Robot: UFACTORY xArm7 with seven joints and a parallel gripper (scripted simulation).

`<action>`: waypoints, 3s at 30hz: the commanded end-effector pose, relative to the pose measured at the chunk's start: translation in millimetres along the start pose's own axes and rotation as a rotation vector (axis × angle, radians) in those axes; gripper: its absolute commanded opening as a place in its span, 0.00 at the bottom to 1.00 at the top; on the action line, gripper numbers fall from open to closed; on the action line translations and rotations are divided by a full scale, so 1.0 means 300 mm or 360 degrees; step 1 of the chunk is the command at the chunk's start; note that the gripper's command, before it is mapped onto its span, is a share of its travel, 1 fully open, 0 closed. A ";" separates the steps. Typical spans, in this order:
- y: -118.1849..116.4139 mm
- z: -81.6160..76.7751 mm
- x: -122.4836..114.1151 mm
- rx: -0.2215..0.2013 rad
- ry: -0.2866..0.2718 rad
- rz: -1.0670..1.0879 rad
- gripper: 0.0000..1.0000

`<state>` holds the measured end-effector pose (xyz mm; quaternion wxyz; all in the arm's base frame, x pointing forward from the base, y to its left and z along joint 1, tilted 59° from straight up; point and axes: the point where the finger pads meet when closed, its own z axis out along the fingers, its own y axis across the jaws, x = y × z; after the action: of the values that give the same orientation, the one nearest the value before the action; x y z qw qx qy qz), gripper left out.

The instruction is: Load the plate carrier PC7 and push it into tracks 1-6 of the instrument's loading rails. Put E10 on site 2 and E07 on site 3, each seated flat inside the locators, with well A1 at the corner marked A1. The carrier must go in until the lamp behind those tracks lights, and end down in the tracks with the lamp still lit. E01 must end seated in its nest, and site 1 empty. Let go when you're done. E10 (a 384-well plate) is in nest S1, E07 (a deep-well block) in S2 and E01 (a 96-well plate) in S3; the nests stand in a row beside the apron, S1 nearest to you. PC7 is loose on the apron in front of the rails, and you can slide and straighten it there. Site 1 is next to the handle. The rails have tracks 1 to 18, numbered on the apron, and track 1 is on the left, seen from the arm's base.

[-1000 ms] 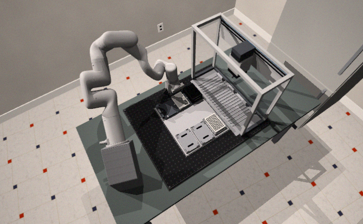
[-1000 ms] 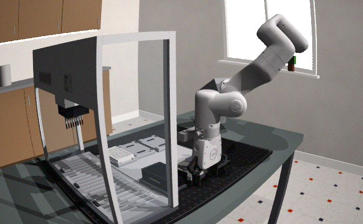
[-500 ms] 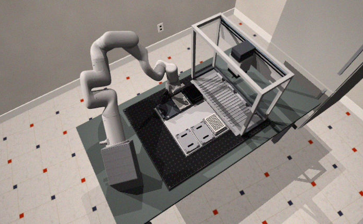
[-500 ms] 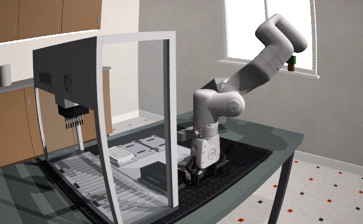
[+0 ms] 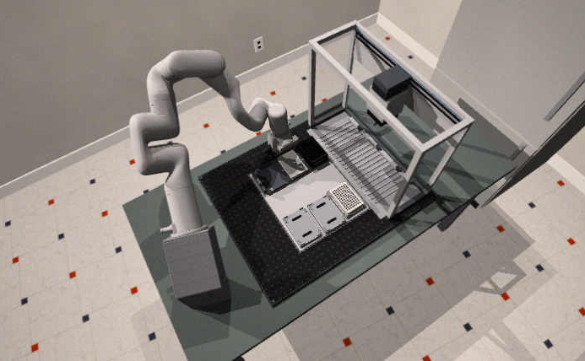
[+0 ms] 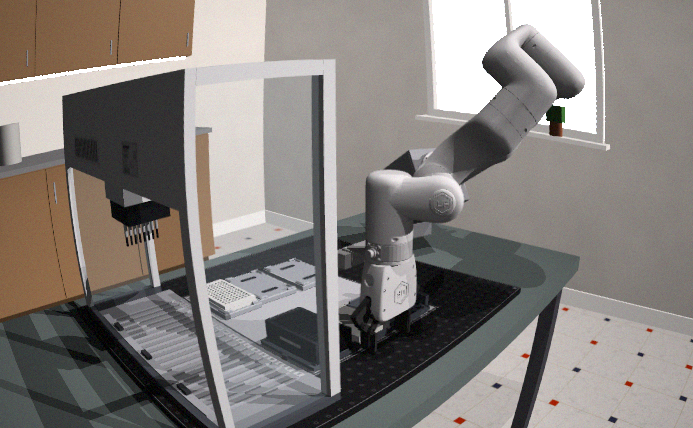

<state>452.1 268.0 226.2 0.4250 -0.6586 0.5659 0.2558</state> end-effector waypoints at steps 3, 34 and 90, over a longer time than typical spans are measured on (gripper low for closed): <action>-0.005 -0.004 0.015 0.0005 0.0001 0.0002 1.00; -0.005 -0.004 0.012 0.0005 0.0001 0.0002 1.00; -0.005 -0.004 -0.100 0.0005 0.0000 0.0002 1.00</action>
<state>446.2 282.6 248.7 0.4250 -0.6587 0.5654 0.2565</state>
